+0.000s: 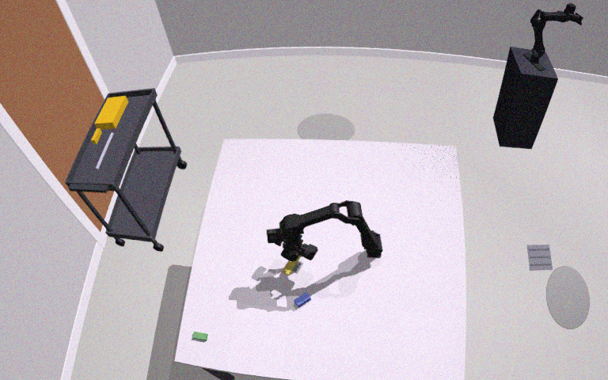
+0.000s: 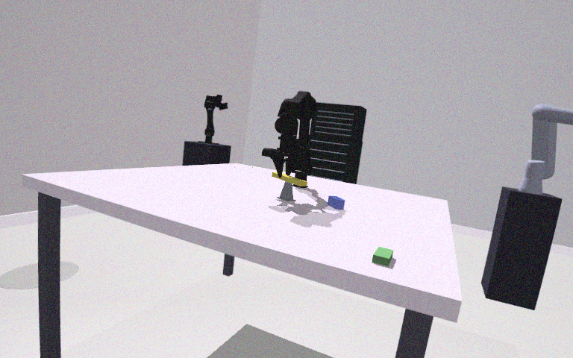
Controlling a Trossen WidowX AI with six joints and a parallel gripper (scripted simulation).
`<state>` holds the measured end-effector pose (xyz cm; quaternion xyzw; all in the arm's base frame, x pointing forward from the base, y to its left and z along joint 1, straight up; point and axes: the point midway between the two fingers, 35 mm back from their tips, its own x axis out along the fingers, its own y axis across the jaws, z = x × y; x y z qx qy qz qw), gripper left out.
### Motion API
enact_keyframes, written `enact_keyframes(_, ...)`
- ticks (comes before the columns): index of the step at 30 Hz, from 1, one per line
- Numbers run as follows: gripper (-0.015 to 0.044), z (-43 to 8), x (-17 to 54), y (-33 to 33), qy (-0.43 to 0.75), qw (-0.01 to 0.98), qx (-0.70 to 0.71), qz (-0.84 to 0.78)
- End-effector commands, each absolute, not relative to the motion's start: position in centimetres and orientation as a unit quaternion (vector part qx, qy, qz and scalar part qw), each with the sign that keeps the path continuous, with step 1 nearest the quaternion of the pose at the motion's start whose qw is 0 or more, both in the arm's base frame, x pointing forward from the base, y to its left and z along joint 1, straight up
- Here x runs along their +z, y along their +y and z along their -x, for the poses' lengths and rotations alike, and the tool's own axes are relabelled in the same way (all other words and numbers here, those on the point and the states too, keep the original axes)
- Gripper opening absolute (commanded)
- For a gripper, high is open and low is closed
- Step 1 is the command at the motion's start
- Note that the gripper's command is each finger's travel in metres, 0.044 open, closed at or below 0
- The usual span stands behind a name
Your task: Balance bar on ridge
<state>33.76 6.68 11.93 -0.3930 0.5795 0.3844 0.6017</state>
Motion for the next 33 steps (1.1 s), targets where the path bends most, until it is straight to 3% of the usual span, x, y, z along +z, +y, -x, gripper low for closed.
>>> enact_keyframes(1, 0.0, -33.77, 11.83, 6.68, 0.579, 0.601, 0.386, 0.394)
enact_keyframes(33, 0.0, -33.73, 11.56, 6.64, 0.579, 0.601, 0.386, 0.394)
